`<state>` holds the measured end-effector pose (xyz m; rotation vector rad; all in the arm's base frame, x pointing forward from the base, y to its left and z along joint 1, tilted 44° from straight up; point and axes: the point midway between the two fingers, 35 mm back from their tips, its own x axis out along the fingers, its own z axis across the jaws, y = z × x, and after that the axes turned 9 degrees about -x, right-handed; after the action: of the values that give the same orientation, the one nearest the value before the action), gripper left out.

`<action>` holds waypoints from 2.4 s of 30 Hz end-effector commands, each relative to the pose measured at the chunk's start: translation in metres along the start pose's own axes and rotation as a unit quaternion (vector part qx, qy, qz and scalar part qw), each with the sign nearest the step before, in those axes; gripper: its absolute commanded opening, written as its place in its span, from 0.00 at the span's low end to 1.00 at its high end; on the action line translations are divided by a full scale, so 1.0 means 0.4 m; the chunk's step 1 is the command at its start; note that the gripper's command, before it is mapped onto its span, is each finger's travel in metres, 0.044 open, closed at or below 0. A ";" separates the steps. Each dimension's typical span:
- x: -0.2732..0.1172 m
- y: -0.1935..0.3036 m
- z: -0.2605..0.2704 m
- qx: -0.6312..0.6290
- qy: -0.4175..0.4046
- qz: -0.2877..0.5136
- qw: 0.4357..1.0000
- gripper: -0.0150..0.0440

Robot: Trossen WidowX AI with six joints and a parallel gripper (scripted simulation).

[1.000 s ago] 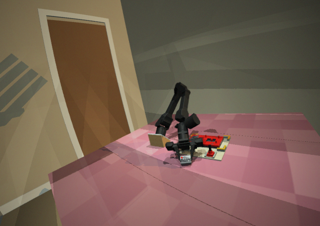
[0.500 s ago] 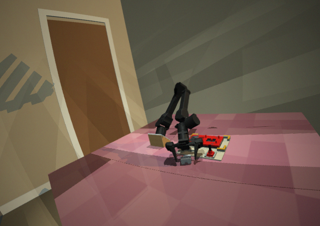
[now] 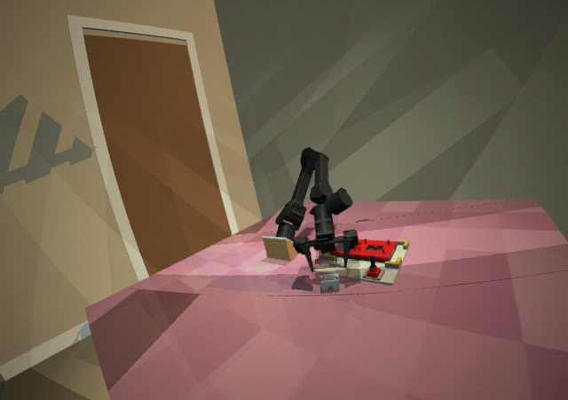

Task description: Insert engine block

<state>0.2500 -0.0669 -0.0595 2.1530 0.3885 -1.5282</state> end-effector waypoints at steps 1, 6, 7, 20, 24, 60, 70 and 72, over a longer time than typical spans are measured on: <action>0.002 0.000 0.000 0.000 0.000 0.000 1.000 1.00; 0.002 0.000 0.000 0.000 0.000 0.000 1.000 1.00; 0.002 0.000 0.000 0.000 0.000 0.000 1.000 1.00; 0.003 0.000 0.001 0.024 -0.002 -0.005 1.000 1.00; 0.008 0.002 0.001 0.088 -0.008 -0.017 0.996 1.00; 0.033 0.017 0.009 0.618 -0.108 -0.085 0.774 1.00; 0.037 0.021 0.011 0.733 -0.146 -0.086 0.659 1.00; 0.037 0.022 0.011 0.753 -0.154 -0.086 0.634 1.00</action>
<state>0.2558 -0.0777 -0.0721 2.7198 -1.2503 -2.7335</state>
